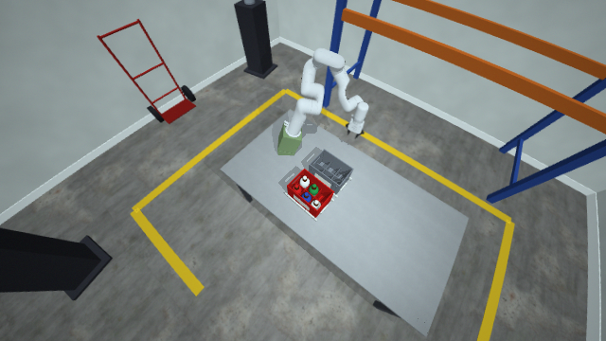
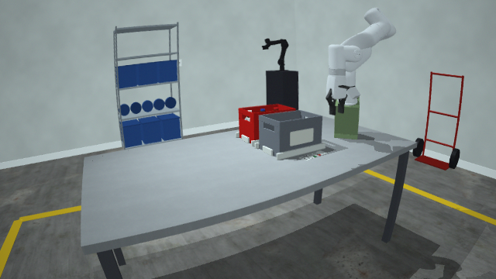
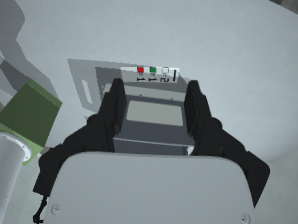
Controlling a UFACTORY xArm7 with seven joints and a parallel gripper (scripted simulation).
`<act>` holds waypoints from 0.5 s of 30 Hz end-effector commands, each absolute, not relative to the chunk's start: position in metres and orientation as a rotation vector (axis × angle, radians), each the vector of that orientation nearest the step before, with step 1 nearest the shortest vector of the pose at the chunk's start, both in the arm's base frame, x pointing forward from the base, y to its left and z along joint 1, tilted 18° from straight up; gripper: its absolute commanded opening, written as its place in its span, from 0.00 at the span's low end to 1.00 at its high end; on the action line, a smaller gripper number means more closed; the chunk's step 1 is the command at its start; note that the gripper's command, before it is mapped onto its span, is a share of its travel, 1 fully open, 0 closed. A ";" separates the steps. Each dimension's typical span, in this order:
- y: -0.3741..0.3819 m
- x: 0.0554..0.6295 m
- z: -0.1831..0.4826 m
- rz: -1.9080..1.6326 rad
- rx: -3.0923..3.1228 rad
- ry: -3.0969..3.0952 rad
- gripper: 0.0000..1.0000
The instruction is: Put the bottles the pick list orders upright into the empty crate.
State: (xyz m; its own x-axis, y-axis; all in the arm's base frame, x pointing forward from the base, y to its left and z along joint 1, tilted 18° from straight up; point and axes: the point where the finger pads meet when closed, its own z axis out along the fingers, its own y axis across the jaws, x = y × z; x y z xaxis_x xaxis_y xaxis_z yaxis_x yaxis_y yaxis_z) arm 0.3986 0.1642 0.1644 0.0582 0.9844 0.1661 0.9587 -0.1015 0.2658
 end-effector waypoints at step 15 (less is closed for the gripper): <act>0.106 0.386 0.161 0.429 1.748 2.397 0.65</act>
State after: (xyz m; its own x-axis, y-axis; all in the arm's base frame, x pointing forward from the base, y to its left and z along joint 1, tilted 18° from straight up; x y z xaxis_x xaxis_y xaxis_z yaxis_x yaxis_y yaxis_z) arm 0.3900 0.1250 0.1605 -0.1901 0.9784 0.0816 0.9430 0.1588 0.2926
